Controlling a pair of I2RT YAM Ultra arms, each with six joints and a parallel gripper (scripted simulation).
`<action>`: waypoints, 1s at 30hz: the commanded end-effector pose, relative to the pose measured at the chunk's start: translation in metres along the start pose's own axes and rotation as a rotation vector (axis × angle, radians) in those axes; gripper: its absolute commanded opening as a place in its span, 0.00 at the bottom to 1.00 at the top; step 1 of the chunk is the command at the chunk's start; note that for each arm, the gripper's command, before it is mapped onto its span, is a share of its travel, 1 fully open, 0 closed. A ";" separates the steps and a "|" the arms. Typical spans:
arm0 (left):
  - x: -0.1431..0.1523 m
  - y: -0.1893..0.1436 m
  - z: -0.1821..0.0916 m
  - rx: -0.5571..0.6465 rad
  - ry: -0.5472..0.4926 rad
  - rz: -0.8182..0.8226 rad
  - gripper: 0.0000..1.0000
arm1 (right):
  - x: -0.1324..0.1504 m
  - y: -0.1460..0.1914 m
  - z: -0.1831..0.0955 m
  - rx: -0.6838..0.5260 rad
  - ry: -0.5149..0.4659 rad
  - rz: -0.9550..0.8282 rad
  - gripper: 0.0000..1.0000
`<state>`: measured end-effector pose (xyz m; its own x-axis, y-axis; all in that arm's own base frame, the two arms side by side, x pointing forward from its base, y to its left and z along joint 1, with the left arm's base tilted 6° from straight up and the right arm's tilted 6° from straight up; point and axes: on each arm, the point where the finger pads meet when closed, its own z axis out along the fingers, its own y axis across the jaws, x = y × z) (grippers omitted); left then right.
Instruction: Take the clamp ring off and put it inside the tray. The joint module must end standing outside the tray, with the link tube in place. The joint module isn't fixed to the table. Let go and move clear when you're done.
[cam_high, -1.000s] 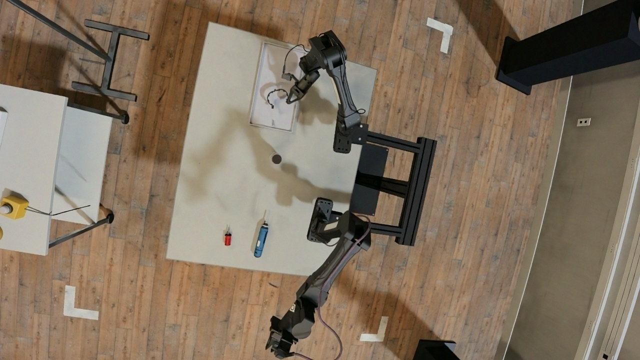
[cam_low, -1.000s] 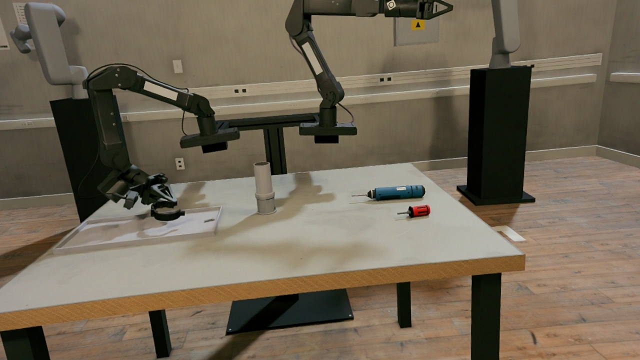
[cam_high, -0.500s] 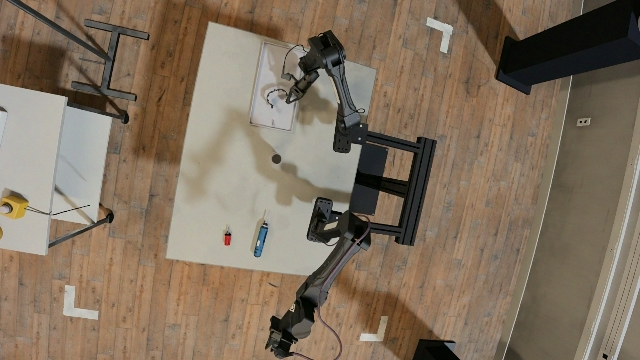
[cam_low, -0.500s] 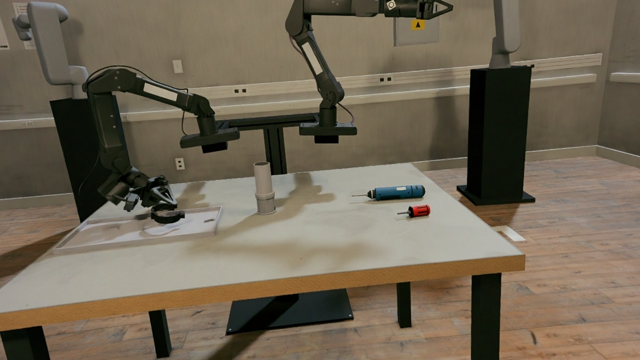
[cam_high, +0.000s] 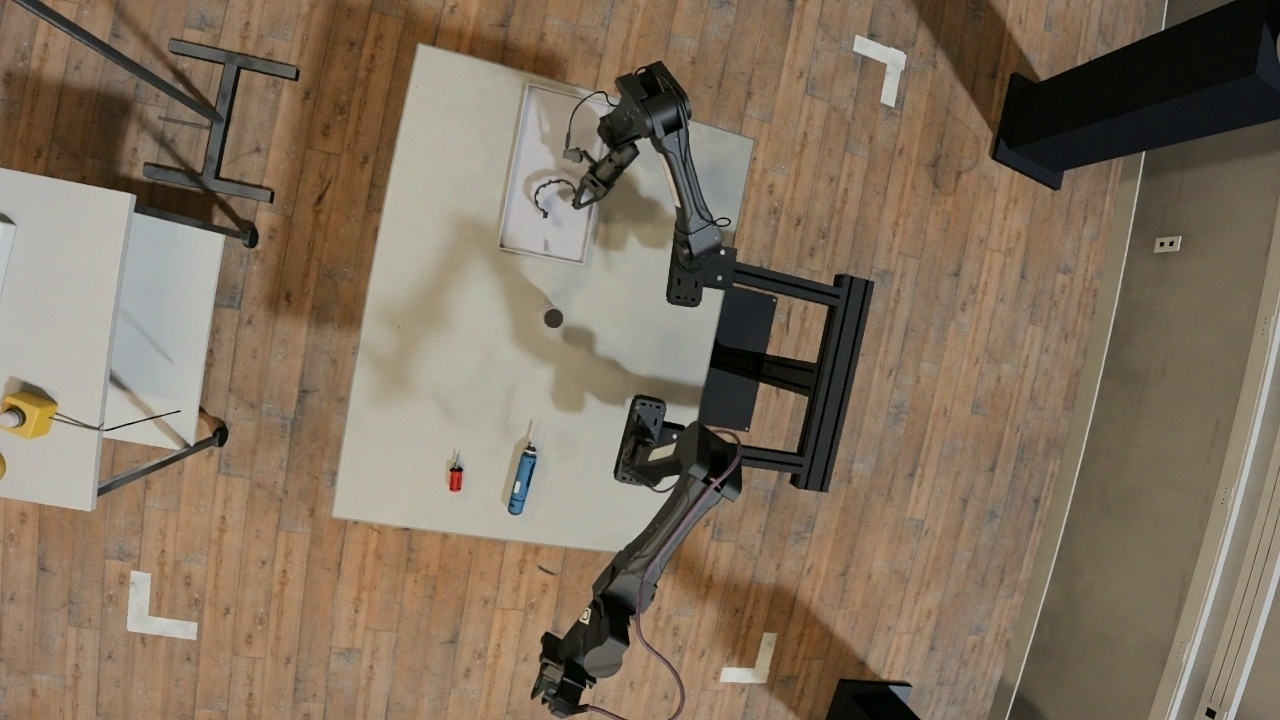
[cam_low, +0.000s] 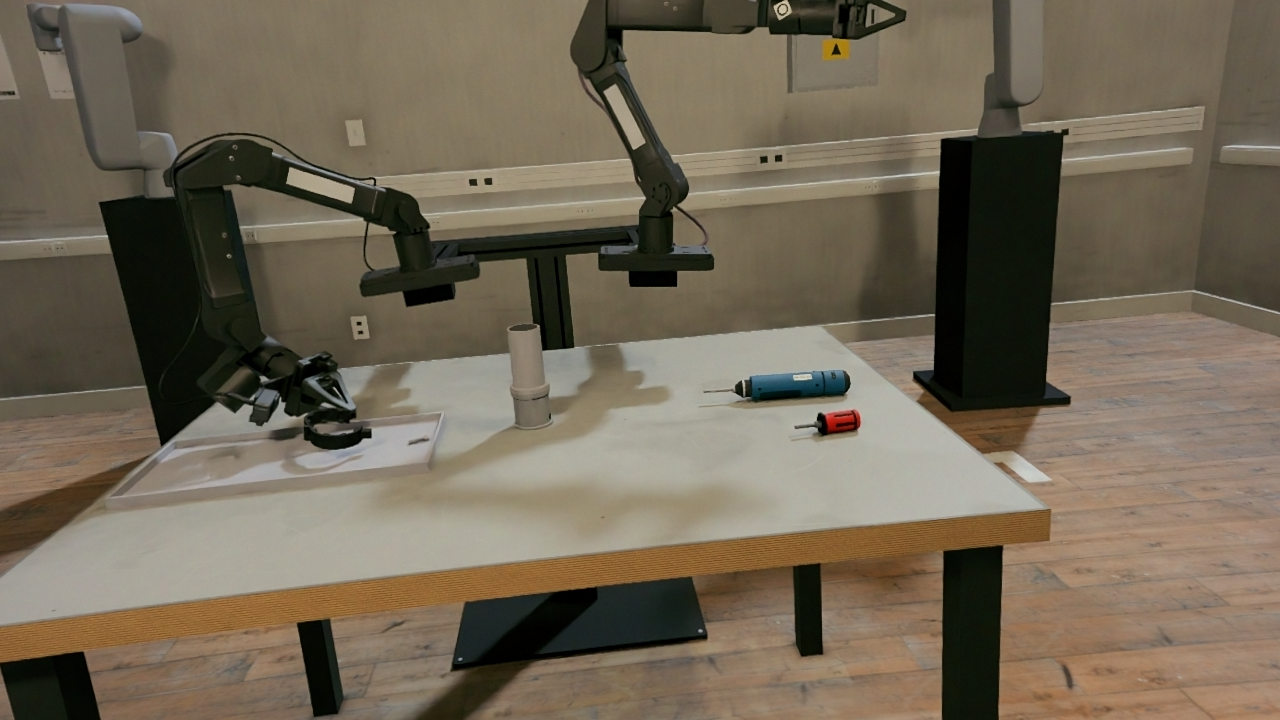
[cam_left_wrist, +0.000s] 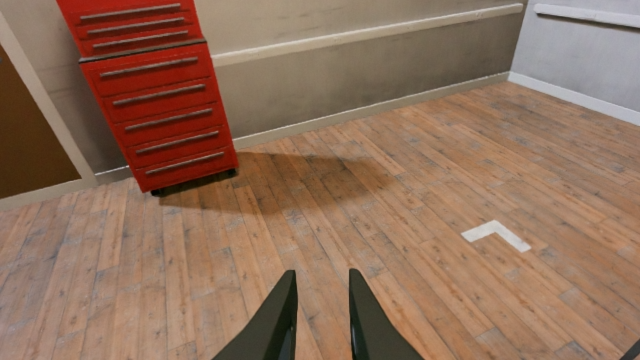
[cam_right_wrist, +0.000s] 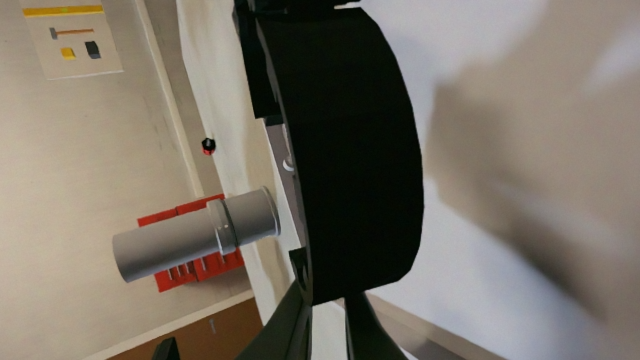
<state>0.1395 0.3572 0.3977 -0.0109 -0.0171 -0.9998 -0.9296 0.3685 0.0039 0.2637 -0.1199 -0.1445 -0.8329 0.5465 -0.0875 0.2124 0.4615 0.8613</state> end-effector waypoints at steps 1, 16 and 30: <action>-0.028 0.003 -0.008 -0.014 -0.061 -0.011 0.20 | -0.012 0.000 0.002 -0.007 -0.012 -0.034 0.06; -0.028 0.003 -0.008 -0.014 -0.061 -0.011 0.20 | -0.010 -0.003 0.005 -0.010 -0.006 -0.025 0.06; -0.028 0.003 -0.008 -0.014 -0.061 -0.011 0.20 | -0.016 -0.002 0.002 0.000 -0.017 -0.048 0.06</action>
<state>0.1395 0.3572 0.3977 -0.0109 -0.0171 -0.9998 -0.9296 0.3685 0.0039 0.2635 -0.1198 -0.1508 -0.8330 0.5470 -0.0832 0.2151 0.4587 0.8621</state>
